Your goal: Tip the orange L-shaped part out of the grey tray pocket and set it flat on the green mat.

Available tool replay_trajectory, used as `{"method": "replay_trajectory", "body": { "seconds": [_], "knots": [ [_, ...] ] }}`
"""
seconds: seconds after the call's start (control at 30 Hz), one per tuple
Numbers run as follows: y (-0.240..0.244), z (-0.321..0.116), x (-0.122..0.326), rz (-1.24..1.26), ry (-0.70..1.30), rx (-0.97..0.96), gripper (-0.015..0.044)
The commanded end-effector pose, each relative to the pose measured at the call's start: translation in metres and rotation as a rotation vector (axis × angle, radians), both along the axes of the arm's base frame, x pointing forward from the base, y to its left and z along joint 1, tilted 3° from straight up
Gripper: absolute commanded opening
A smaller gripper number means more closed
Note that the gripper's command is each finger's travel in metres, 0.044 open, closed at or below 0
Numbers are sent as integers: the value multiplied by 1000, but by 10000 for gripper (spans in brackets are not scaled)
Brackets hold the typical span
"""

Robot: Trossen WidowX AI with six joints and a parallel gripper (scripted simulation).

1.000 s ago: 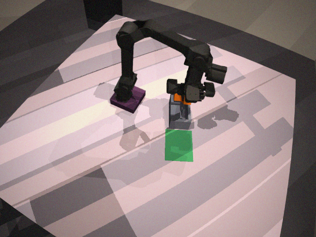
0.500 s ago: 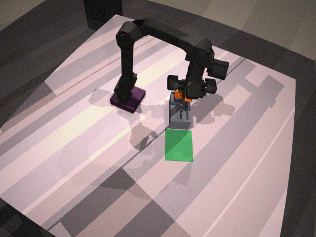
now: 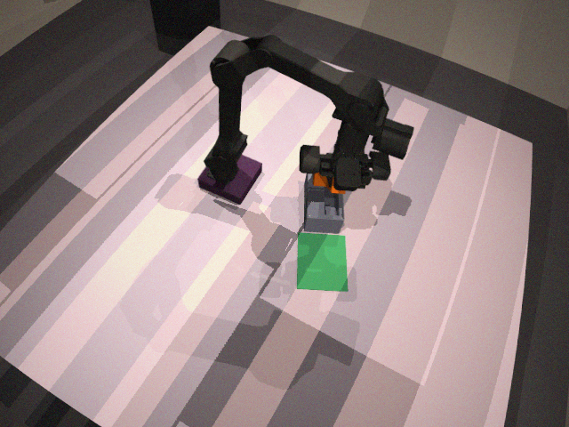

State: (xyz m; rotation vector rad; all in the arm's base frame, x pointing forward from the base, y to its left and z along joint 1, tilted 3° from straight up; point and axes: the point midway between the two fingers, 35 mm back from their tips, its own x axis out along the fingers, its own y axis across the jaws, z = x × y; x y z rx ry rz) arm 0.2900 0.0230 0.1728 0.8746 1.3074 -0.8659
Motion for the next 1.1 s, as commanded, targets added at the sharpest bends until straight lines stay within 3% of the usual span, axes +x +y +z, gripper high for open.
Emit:
{"method": "replay_trajectory", "body": {
  "seconds": [0.0,0.87,1.07],
  "knots": [
    [-15,1,6,3,-5,4,0],
    [-124,9,46,3,-9,-7,0],
    [-128,9,48,3,-9,-7,0]
  ]
}}
